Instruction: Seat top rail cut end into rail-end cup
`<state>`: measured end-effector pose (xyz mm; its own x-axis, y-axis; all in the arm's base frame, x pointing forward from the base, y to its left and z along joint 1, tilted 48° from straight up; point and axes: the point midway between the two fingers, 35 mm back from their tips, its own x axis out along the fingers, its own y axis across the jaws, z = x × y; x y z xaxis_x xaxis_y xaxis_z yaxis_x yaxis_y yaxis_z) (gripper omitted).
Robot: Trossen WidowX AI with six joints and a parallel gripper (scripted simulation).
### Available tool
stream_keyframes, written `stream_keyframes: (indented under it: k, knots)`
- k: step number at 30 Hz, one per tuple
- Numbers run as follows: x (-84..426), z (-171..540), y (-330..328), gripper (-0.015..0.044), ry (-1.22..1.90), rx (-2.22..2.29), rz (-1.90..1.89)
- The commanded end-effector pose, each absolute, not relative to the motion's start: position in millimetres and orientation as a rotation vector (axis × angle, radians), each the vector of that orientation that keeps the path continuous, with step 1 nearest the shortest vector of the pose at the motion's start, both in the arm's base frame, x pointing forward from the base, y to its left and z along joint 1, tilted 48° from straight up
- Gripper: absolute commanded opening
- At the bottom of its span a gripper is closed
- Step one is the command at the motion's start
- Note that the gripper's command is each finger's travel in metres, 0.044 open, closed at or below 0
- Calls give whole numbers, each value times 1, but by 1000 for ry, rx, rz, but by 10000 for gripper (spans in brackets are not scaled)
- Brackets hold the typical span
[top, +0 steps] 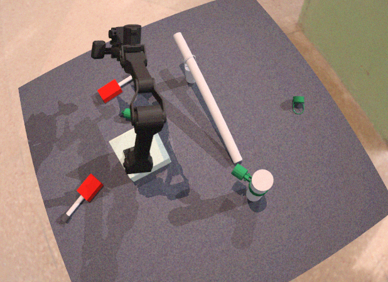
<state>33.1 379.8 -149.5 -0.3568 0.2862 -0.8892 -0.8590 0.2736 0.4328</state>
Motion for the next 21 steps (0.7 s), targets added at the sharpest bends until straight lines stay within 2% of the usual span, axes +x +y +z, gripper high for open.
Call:
stream_keyframes:
  k: [1,12,21]
  knots:
    - [86,-130,368,440,1425,-593,1055]
    - [213,-39,290,440,1240,-645,358]
    - [278,68,193,440,1012,-692,-150]
